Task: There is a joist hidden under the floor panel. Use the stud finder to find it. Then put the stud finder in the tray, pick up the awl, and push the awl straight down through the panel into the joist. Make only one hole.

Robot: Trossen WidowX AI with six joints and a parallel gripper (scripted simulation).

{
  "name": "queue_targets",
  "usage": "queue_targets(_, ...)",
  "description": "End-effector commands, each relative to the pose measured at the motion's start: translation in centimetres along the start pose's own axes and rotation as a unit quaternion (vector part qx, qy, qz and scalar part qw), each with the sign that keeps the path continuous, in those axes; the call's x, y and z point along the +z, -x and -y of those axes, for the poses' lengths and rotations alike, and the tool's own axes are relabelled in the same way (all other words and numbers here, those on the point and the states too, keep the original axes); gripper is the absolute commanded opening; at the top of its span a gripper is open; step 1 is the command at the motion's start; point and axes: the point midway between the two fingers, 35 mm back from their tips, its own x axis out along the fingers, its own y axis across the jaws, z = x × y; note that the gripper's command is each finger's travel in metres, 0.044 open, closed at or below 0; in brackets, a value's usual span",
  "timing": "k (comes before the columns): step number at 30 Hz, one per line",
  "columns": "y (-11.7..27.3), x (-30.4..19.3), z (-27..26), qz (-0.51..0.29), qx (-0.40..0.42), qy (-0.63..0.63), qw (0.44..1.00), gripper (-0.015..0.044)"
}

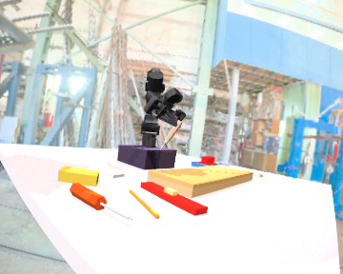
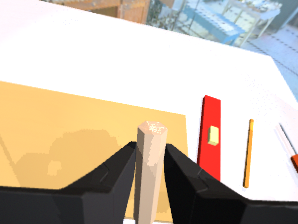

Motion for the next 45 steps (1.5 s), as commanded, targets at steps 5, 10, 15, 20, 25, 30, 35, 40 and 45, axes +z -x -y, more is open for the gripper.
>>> queue_targets(5, -1.9, 1.3, -1.7, 0.04, 0.108, 0.036, 0.993, 0.0)
queue_targets(10, -2.9, 1.9, -2.7, 0.071, 0.17, 0.052, 0.982, 0.0)
queue_targets(15, -3.7, 2.5, -3.6, 0.108, 0.226, 0.063, 0.966, 0.0)
queue_targets(20, -4.3, 3.1, -4.3, 0.15, 0.276, 0.07, 0.947, 0.0)
queue_targets(25, -4.8, 3.6, -4.8, 0.194, 0.318, 0.071, 0.925, 0.0)
queue_targets(30, -5.2, 4.0, -5.1, 0.239, 0.351, 0.069, 0.903, 0.0)
queue_targets(35, -5.3, 4.2, -5.2, 0.262, 0.364, 0.067, 0.891, 0.0)
queue_targets(40, -5.3, 4.2, -5.2, 0.262, 0.364, 0.067, 0.891, 0.0)
queue_targets(45, -5.5, 4.0, -5.2, 0.262, 0.364, 0.067, 0.891, 0.0)
